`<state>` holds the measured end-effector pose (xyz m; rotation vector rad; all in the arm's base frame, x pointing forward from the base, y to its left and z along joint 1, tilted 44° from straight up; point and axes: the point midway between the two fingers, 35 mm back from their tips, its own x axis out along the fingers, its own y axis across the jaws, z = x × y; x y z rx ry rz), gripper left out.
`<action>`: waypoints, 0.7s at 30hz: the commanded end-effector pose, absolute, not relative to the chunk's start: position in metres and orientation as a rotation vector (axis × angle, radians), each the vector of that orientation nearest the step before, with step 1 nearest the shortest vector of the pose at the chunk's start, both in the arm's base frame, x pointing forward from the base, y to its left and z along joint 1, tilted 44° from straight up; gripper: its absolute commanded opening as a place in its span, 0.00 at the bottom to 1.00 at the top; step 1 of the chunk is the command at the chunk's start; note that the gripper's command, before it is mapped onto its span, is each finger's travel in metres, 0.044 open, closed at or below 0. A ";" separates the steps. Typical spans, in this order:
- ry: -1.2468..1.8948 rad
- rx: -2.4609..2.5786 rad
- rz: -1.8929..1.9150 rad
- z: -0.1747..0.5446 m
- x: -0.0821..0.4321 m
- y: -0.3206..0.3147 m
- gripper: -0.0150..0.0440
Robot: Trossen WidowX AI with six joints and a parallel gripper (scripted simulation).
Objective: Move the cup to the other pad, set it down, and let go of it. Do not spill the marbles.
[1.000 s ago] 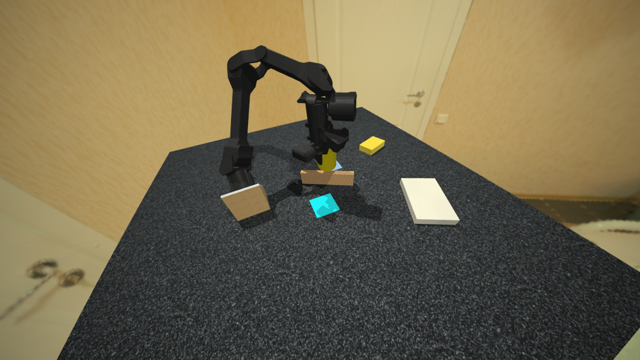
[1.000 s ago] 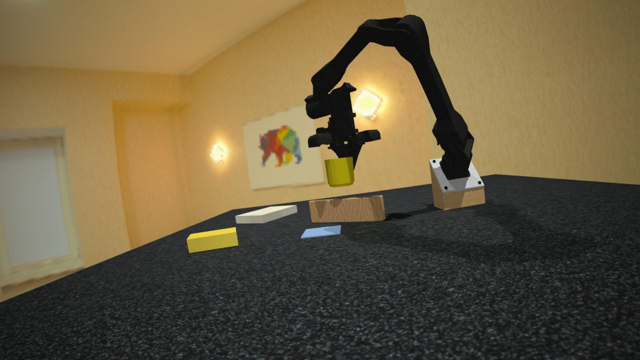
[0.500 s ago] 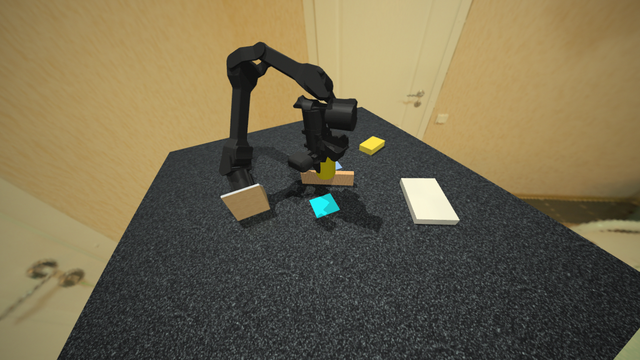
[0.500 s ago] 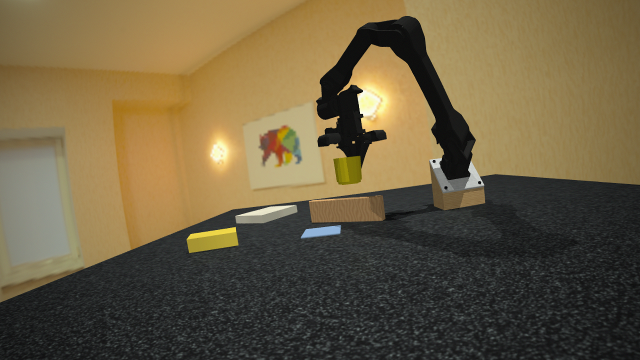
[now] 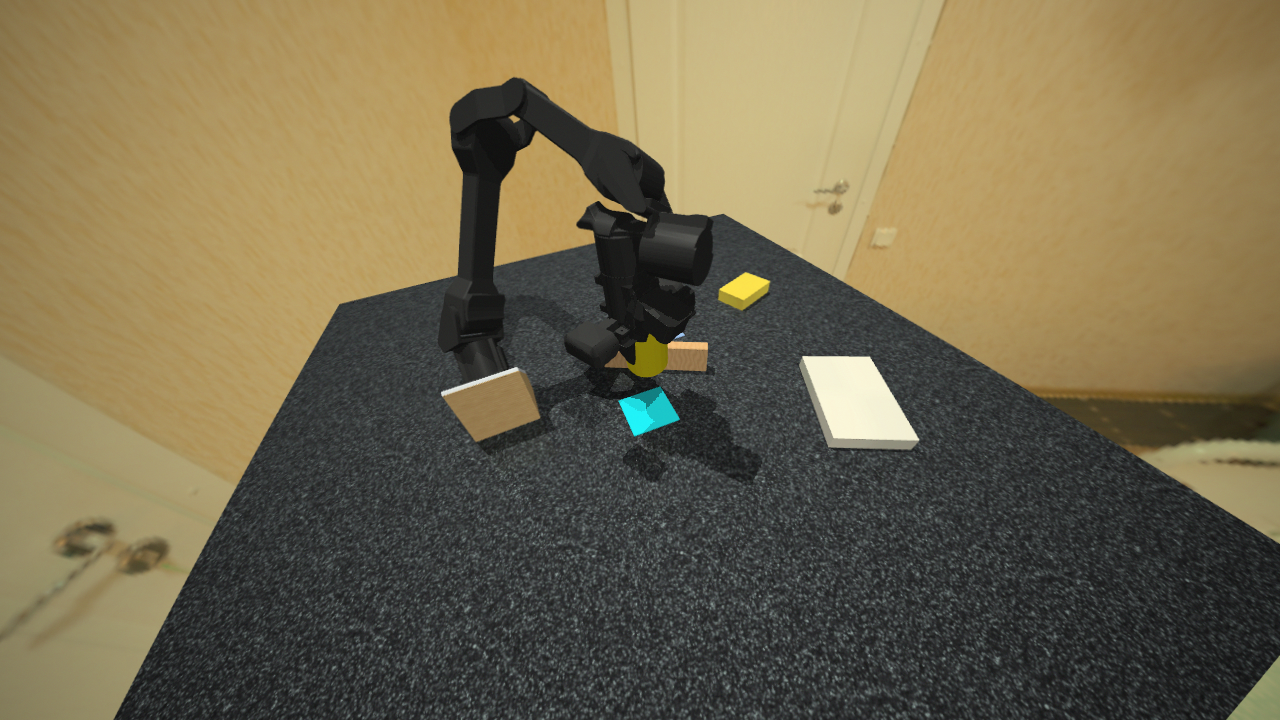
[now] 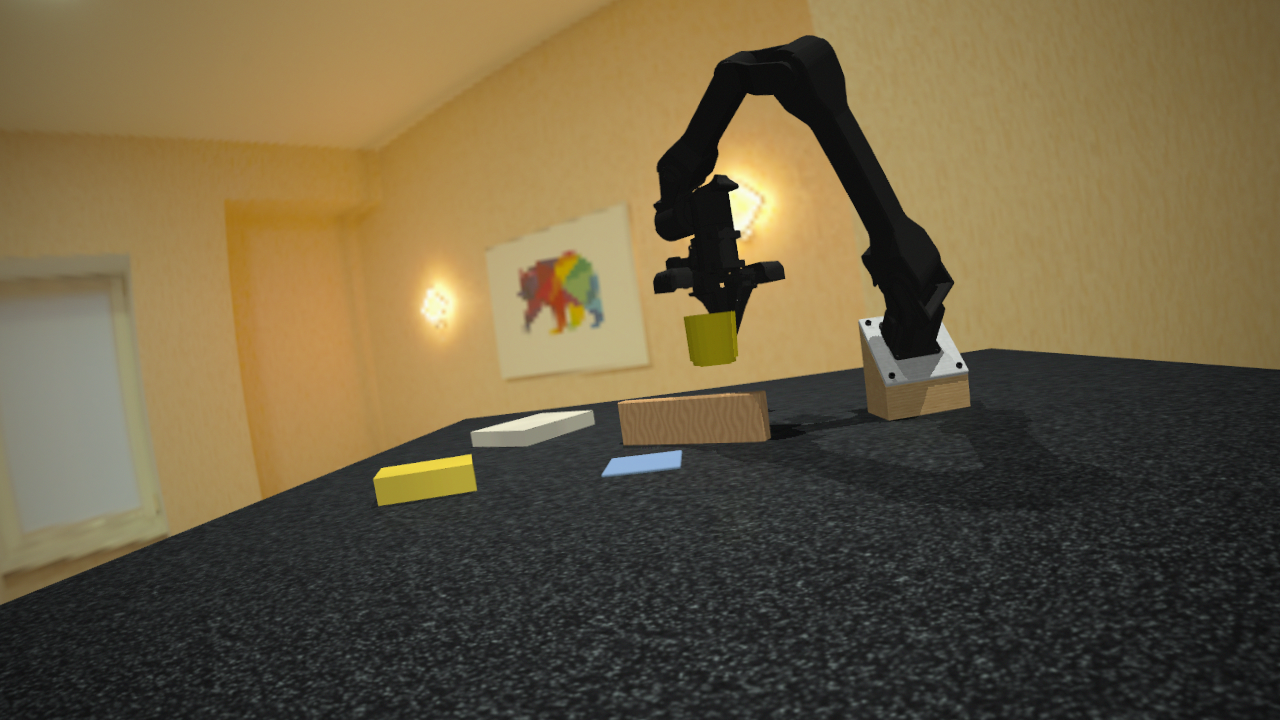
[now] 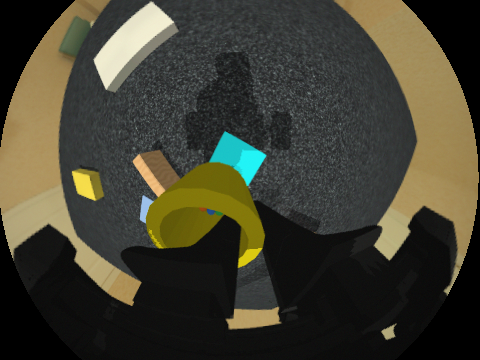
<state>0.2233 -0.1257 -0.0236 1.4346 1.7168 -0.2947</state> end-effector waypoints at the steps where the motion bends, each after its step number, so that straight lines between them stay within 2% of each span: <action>1: 1.717 1.430 -0.293 -0.031 0.215 -0.132 0.25; 21: 1.717 1.430 -0.293 -0.051 0.210 -0.126 0.25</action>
